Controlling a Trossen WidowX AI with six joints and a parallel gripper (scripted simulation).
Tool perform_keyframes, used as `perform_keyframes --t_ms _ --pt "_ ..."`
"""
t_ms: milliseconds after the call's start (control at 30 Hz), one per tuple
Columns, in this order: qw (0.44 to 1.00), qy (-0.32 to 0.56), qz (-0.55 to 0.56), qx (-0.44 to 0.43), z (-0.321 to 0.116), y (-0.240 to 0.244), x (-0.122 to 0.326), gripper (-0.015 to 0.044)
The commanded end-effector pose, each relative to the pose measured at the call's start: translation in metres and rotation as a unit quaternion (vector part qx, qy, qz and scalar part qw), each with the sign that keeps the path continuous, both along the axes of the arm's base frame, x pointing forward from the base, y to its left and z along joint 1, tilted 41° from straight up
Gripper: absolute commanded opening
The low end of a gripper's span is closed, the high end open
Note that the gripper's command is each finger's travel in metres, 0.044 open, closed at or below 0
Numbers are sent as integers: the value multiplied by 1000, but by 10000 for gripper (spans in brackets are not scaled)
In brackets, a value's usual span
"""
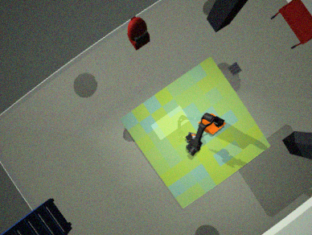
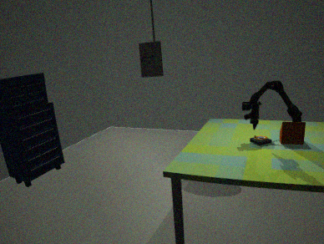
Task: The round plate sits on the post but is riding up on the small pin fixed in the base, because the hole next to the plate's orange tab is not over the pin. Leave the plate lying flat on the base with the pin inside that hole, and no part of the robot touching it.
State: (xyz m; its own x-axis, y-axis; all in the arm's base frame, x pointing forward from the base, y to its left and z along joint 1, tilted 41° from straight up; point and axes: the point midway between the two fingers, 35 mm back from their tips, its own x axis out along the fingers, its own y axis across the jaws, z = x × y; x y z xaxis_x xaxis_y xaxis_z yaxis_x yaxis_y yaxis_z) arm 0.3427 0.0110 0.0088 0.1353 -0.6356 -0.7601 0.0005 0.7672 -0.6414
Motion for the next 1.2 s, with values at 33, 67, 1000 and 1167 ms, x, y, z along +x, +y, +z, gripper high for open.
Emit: perform_keyframes --t_ms 33,67,1000,1167 --pt "1000 20 -9 -4 -3 -10 -11 0" --pt "1000 20 -9 -4 -3 -10 -11 0" --pt "1000 19 -9 -5 -49 -30 -1 0" --pt "1000 19 -9 -5 -52 -27 -2 0"
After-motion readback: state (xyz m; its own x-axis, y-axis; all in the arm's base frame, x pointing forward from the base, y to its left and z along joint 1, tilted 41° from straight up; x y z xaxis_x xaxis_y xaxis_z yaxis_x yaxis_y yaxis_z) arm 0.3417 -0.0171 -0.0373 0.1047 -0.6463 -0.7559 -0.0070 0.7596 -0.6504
